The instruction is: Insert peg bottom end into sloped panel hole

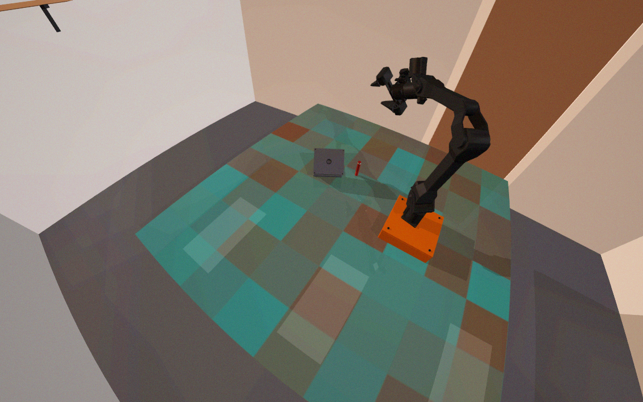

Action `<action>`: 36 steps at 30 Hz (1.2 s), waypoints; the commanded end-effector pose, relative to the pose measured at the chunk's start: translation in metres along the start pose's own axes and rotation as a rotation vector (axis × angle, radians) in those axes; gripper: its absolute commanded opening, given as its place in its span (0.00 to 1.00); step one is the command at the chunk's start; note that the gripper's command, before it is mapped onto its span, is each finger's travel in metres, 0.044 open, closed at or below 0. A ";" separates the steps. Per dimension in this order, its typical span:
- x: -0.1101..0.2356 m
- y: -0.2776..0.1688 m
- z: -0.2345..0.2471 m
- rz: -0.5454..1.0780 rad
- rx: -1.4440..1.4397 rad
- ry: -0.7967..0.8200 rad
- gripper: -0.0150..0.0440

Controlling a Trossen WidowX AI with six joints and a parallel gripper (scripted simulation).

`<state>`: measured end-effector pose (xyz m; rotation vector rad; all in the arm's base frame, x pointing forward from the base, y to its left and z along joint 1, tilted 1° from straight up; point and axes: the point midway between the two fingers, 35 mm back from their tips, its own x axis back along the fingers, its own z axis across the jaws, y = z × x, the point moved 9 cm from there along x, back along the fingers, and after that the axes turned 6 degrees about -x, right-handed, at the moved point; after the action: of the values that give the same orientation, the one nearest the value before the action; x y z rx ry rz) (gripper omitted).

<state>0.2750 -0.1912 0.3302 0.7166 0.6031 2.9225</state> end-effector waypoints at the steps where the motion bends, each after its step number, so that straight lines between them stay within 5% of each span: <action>1: -0.021 -0.015 -0.008 0.074 0.050 -0.102 1.00; 18: -0.075 -0.094 -0.040 0.442 0.330 -0.468 1.00; 36: -0.089 -0.166 -0.067 0.854 0.701 -0.753 1.00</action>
<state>0.3202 -0.0807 0.1771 2.4141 1.4129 2.6120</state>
